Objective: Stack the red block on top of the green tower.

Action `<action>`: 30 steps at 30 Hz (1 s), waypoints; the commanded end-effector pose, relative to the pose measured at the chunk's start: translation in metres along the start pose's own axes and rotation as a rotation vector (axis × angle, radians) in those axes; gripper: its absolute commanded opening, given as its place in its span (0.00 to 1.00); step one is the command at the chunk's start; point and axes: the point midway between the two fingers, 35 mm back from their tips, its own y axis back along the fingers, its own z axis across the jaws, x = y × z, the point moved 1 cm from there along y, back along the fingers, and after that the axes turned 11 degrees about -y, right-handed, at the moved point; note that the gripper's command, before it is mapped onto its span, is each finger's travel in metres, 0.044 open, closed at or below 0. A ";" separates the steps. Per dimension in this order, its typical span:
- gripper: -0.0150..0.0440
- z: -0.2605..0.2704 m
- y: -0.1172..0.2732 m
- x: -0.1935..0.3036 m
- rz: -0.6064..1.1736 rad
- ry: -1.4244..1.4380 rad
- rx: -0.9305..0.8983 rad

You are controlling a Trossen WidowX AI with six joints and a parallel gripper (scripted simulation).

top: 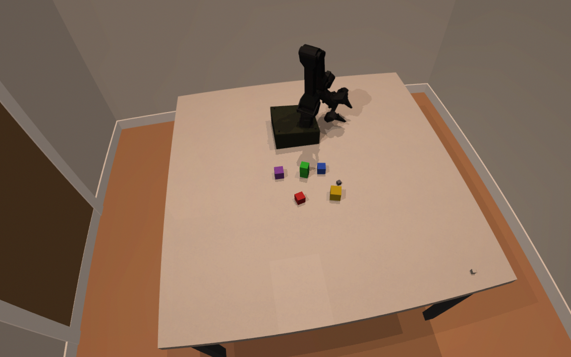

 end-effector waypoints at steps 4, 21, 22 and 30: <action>1.00 0.000 -0.007 -0.006 -0.010 0.009 0.045; 1.00 -0.009 -0.051 -0.060 -0.018 0.072 0.354; 1.00 -0.010 -0.053 -0.063 -0.013 0.078 0.371; 1.00 -0.024 -0.069 -0.089 0.045 0.121 0.499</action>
